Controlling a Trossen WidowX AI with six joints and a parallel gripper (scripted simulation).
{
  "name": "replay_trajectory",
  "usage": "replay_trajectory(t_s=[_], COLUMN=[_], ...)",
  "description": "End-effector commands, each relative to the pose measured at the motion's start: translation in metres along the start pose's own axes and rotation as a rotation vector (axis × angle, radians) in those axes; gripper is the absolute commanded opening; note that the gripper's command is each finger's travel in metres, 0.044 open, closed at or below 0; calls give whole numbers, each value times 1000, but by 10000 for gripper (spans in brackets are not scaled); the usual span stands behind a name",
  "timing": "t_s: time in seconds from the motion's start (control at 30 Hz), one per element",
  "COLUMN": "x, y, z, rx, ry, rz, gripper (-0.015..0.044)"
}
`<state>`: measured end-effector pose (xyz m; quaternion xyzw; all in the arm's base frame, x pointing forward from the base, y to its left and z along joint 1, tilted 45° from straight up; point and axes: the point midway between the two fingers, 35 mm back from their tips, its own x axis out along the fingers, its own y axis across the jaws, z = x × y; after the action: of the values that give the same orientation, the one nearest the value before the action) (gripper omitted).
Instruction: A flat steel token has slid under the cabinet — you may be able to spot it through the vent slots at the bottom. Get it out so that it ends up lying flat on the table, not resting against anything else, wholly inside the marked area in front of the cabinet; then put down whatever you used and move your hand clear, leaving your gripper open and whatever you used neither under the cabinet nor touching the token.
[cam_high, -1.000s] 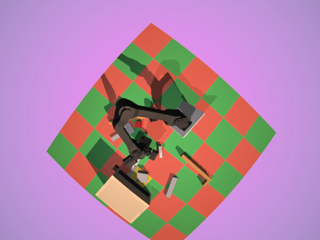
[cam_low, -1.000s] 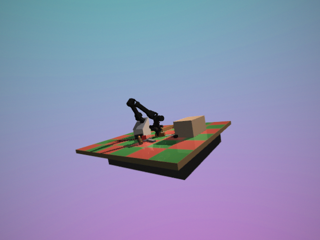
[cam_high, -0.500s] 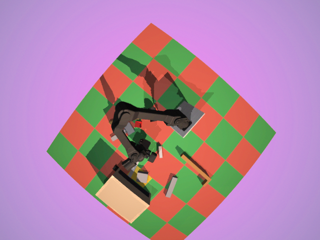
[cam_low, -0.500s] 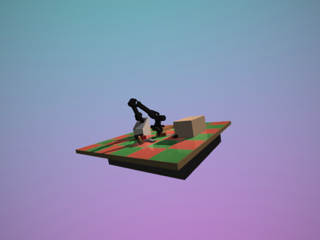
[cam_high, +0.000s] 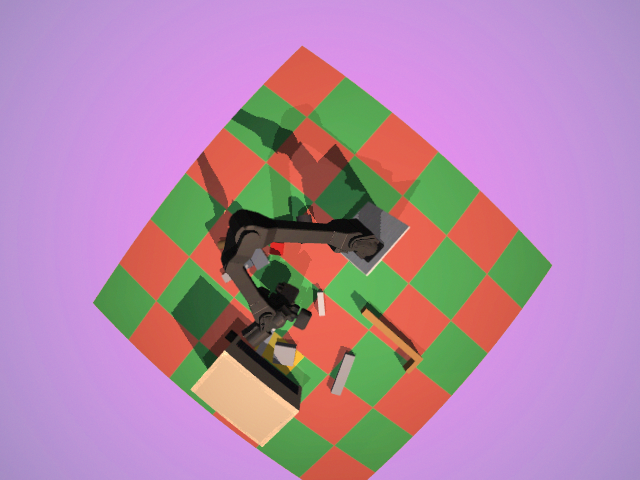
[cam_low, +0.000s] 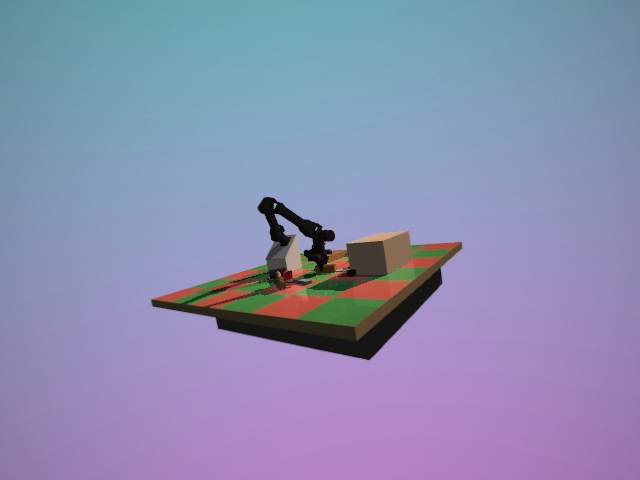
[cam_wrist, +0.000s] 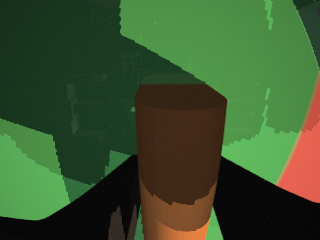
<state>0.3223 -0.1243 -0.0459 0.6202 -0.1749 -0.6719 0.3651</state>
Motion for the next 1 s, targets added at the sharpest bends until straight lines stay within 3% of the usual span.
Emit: replay_trajectory(t_s=[0.0,0.97], x=[0,-1], y=[1,1], z=[-10,-39], rx=[12,14], ry=[10,12], rz=[0,0], gripper=[0,0])
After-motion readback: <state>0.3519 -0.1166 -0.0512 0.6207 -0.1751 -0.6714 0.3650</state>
